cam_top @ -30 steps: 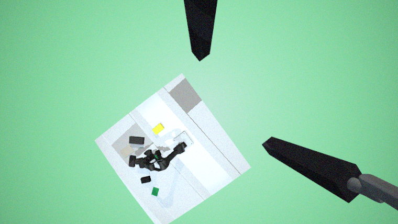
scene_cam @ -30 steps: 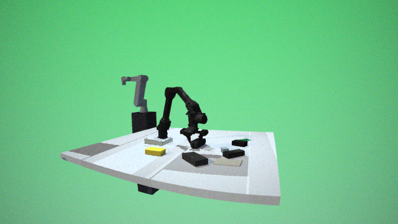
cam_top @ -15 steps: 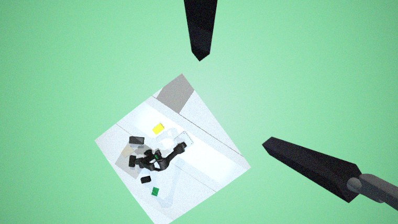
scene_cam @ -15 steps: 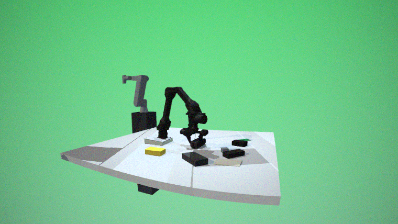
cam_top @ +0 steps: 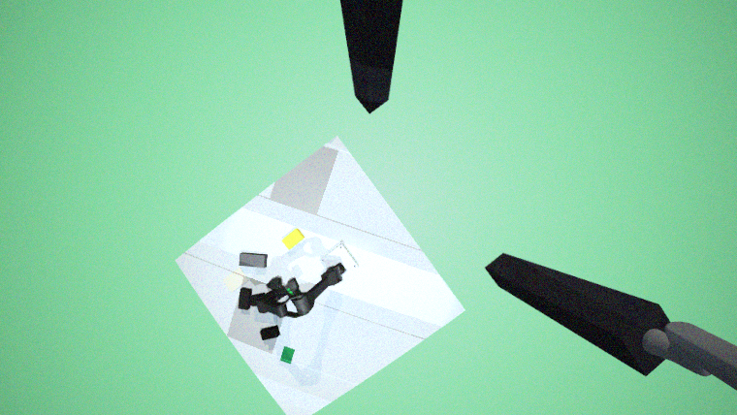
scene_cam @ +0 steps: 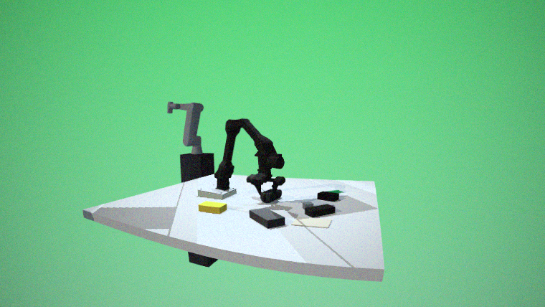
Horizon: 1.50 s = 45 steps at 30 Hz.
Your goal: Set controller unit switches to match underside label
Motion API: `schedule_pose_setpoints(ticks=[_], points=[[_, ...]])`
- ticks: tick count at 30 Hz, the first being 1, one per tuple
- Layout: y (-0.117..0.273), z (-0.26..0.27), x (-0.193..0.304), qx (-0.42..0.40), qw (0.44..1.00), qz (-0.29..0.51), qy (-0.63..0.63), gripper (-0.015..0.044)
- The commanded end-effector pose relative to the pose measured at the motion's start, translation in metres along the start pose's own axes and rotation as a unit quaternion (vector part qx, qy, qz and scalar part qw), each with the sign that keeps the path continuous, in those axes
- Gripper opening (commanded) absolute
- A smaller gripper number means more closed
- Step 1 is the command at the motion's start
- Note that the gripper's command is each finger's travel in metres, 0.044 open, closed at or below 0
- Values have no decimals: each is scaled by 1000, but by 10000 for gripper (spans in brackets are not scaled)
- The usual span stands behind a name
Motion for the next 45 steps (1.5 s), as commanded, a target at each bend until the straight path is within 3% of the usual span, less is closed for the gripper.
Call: schedule_pose_setpoints(ticks=[1, 45], points=[[5, 1, 2, -5, 1000, -1, 0, 336], [28, -4, 23, -12, 999, -34, 0, 336]])
Point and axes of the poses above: the point midway between the two fingers, 35 mm back from their tips, its own y axis back along the fingers, its own z axis across the jaws, x = y × z, the point moved 1 cm from there along y, back along the fingers, and after that the axes turned 13 degrees about -y, right-handed, at the moved point
